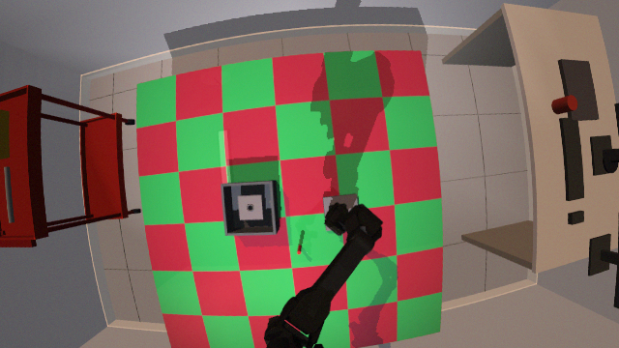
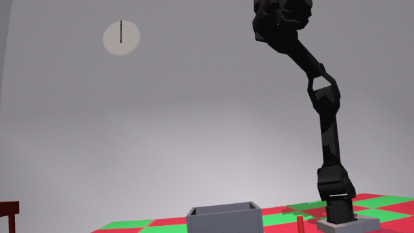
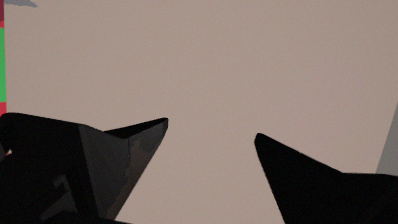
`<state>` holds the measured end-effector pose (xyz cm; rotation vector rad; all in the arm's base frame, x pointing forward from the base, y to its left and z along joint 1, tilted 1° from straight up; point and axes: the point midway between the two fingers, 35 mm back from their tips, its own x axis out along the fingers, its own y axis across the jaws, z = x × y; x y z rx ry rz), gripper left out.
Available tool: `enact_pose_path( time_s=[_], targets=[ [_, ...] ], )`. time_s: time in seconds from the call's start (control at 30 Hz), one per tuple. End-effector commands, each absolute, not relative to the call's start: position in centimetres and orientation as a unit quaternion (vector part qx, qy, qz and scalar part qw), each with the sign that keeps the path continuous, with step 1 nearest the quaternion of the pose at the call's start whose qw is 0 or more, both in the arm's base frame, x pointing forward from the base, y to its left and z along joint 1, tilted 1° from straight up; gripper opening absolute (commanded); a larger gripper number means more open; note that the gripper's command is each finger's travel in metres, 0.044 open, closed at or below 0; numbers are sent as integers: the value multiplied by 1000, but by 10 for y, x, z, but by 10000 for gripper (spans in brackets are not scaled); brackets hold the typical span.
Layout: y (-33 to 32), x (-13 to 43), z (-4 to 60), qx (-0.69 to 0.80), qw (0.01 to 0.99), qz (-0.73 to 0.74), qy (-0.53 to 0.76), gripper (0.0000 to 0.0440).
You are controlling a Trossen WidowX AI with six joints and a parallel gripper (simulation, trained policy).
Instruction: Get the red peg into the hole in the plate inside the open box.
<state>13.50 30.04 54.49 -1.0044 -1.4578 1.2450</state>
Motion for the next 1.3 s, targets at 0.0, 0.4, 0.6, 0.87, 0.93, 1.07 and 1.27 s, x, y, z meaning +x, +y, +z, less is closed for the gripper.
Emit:
enact_pose_path(
  time_s=[0.0, 0.4, 0.6, 0.87, 0.93, 1.07, 1.27],
  targets=[
    [300, 139, 544, -409, 481, 511, -582, 419],
    [298, 183, 514, -384, 602, 560, -422, 440],
    [293, 204, 496, -362, 655, 573, -336, 440],
    [283, 229, 469, -324, 718, 577, -218, 440],
    [279, 234, 461, -313, 732, 575, -188, 440],
    [273, 244, 447, -290, 758, 569, -129, 440],
    [261, 257, 424, -251, 793, 554, -40, 440]
  ],
)
